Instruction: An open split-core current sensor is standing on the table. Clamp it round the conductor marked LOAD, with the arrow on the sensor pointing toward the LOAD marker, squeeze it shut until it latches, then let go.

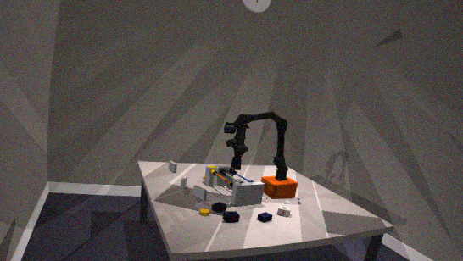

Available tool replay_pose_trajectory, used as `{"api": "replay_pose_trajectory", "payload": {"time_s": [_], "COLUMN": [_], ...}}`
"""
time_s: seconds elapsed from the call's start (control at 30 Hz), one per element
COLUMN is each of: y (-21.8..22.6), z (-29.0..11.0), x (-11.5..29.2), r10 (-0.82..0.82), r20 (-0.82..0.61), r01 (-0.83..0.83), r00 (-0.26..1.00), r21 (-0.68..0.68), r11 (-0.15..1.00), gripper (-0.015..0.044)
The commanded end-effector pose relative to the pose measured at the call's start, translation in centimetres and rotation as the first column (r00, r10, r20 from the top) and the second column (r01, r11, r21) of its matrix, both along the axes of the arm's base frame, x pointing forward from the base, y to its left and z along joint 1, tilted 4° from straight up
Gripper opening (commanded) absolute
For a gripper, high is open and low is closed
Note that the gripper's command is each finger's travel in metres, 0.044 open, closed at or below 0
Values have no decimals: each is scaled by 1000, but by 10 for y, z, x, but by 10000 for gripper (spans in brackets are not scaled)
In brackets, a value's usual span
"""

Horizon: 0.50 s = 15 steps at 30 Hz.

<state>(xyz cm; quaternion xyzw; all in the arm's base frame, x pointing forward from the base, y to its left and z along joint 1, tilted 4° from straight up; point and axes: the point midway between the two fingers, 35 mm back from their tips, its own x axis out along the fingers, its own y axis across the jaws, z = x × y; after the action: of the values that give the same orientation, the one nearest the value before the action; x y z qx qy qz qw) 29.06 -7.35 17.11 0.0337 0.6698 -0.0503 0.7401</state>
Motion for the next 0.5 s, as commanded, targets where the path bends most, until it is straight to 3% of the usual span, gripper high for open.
{"api": "replay_pose_trajectory", "payload": {"time_s": [0.0, 0.47], "y": [1, 7], "z": [1, 1], "x": [12, 46], "r10": [166, 638], "r20": [-9, -43], "r01": [-167, -639], "r00": [986, 769], "r21": [-18, -58], "r11": [986, 767], "gripper": [0, 0]}}
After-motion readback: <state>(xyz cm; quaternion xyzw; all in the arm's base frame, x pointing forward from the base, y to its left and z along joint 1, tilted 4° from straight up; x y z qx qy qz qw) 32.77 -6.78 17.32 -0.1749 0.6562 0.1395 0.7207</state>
